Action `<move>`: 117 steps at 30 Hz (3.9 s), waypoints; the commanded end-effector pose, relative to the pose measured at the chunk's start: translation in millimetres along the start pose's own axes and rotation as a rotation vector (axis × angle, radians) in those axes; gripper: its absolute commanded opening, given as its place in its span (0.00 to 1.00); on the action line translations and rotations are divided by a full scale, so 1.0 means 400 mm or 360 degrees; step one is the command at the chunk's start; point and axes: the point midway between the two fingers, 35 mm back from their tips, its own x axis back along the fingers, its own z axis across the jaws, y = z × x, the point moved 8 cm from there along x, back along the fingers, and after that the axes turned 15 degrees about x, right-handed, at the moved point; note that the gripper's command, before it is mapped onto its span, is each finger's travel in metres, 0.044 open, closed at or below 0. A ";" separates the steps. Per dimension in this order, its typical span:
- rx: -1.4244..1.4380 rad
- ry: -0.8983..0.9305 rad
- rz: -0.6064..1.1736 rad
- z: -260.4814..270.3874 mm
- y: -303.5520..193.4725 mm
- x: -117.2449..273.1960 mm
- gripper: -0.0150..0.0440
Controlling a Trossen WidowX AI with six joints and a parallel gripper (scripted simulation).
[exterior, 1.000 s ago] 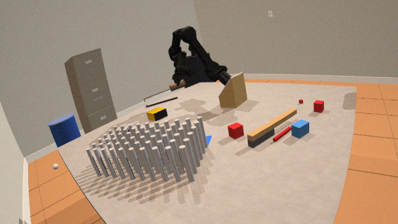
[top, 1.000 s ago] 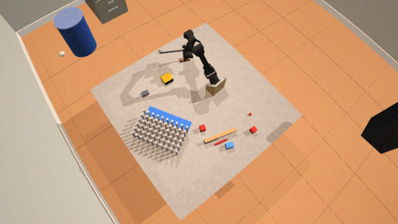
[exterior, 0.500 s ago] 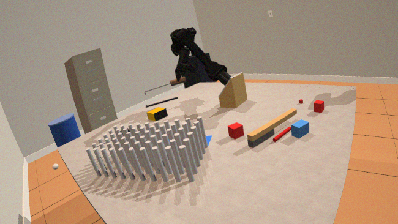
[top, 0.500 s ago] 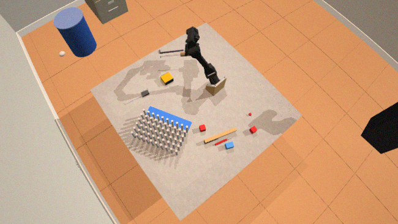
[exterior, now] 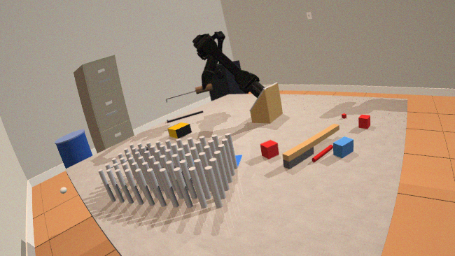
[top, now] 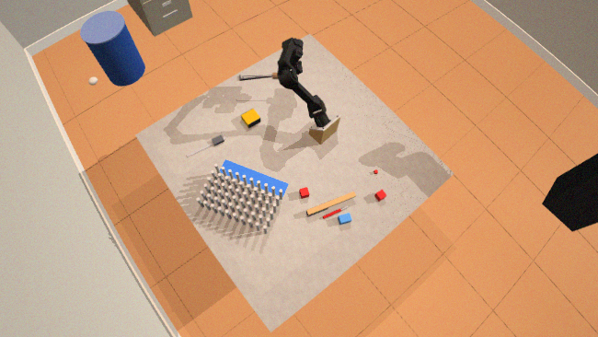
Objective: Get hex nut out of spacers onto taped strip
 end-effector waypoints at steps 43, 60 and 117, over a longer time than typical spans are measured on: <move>0.0016 -0.0020 -0.0003 0.014 0.053 -0.055 0.25; 0.0019 -0.0026 -0.0007 0.018 0.071 -0.079 0.25; 0.0022 -0.0027 -0.0011 0.023 0.121 -0.162 0.25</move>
